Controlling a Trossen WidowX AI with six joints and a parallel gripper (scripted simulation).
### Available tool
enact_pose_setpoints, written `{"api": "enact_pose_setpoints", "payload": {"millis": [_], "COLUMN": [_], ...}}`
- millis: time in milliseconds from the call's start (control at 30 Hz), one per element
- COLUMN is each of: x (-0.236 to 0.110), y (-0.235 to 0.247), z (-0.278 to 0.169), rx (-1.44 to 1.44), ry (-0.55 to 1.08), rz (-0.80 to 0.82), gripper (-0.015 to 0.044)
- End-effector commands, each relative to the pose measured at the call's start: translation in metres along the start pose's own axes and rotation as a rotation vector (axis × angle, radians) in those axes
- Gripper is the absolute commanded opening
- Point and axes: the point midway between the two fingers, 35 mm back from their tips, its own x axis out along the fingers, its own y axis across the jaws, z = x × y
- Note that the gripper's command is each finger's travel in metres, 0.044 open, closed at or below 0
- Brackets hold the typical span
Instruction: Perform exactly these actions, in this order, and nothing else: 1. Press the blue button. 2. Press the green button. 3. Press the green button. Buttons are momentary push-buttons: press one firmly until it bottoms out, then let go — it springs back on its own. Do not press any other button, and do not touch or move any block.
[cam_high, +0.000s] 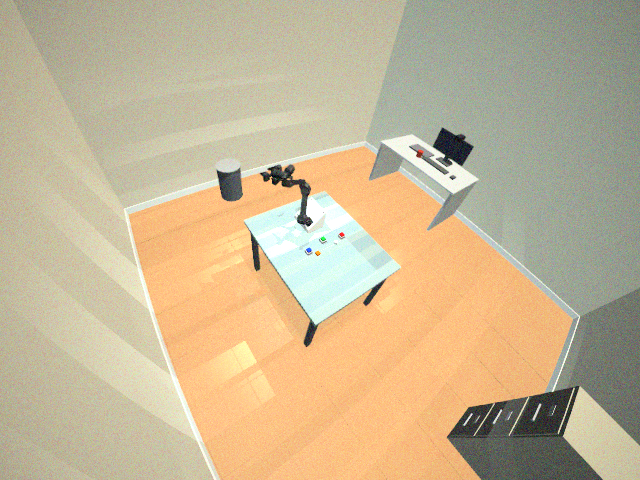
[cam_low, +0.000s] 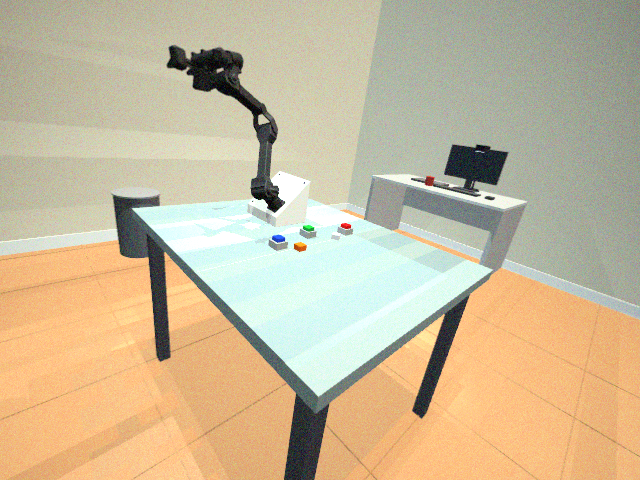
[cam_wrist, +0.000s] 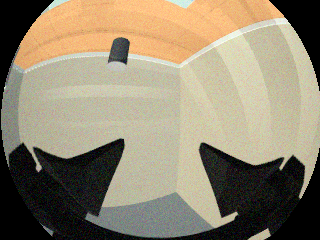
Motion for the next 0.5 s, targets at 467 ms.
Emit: {"api": "enact_pose_setpoints", "payload": {"millis": [467], "x": [-0.019], "y": [-0.213], "z": [0.115], "rx": [-1.178], "ry": [0.189], "rz": [-0.458], "gripper": [0.0400]}}
